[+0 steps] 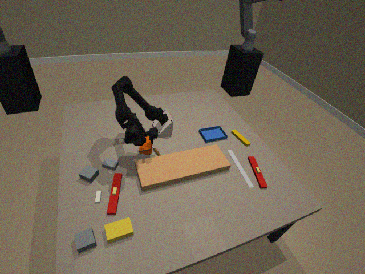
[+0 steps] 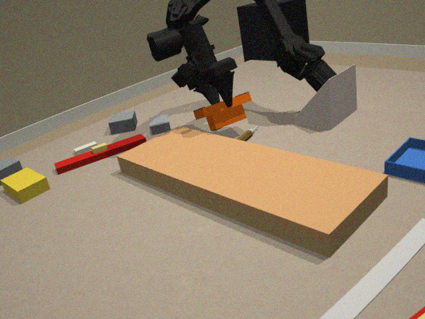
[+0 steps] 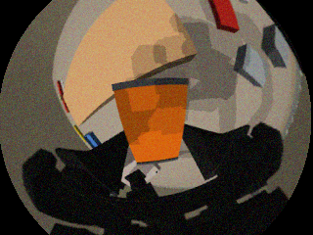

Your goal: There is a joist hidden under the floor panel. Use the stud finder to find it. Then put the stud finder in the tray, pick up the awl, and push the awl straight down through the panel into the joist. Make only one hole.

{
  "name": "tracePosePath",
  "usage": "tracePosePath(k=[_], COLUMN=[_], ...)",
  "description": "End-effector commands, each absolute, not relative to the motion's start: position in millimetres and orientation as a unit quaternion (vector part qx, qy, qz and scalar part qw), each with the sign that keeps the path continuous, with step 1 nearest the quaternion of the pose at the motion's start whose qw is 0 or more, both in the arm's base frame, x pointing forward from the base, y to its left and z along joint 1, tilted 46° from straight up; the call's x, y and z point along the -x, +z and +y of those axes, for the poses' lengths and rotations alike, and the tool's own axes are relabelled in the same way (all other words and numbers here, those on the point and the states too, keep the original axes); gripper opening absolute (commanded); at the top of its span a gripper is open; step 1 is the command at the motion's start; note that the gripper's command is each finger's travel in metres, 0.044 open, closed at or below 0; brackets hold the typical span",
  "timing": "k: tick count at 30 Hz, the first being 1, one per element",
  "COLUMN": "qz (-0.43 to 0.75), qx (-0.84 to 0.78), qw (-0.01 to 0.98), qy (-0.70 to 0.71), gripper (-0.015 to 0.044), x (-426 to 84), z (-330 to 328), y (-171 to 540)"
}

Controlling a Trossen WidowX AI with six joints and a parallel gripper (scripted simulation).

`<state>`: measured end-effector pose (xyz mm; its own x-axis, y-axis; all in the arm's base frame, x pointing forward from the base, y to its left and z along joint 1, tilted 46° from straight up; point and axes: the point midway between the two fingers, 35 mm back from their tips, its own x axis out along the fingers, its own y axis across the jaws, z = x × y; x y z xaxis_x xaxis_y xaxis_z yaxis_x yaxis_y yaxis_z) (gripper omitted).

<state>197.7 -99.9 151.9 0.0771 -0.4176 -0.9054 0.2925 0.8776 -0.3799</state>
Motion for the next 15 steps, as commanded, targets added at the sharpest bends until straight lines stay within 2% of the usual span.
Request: tracePosePath(k=[1, 15], qz=[0.635, 0.637], qx=[0.042, 0.020], qw=[0.737, 0.745], qy=[-0.228, -0.196], gripper=[0.0000, 0.0000], x=[-198.7, -198.1], z=[-99.2, -101.1], y=[152.6, 153.5])
